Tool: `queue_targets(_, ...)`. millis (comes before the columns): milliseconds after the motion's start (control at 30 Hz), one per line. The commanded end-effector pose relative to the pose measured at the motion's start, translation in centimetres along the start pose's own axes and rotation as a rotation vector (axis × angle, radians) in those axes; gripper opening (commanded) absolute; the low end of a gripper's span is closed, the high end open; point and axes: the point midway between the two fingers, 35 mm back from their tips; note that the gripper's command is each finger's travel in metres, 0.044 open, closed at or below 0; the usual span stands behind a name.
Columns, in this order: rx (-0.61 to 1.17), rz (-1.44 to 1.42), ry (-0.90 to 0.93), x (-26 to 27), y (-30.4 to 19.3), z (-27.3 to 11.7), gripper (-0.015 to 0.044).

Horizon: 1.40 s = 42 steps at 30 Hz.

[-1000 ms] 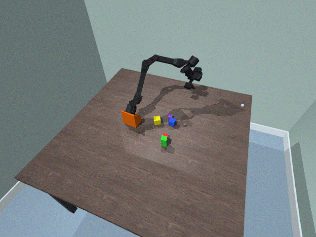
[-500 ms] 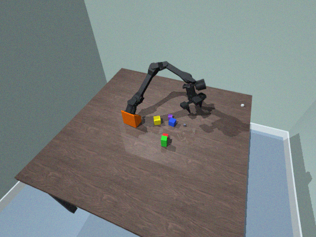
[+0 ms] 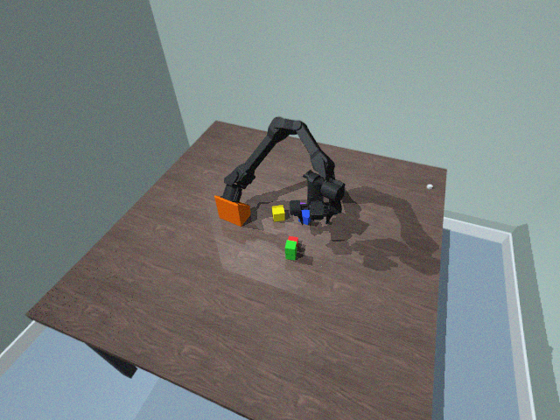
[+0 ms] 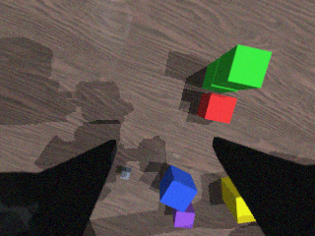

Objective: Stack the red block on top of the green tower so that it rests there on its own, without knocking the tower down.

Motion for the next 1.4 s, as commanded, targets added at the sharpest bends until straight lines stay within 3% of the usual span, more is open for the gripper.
queue_targets(0,0.064,0.094,-0.023,-3.7,1.1,0.2,0.044)
queue_targets(200,0.151,0.219,-0.035,-8.3,1.8,0.2,0.044)
queue_targets(367,0.151,0.219,-0.035,-8.3,1.7,1.0,0.044)
queue_targets(600,0.153,0.219,-0.034,-8.4,0.9,5.3,0.044)
queue_targets(1367,0.153,0.219,-0.033,-8.5,0.3,8.4,0.044)
Point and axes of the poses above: the point midway between the two fingers, 35 mm back from their tips, its own z axis out along the fingers, its own x axis across the jaws, y = z × x, and after that the axes turned 5 degrees about -z, right-handed
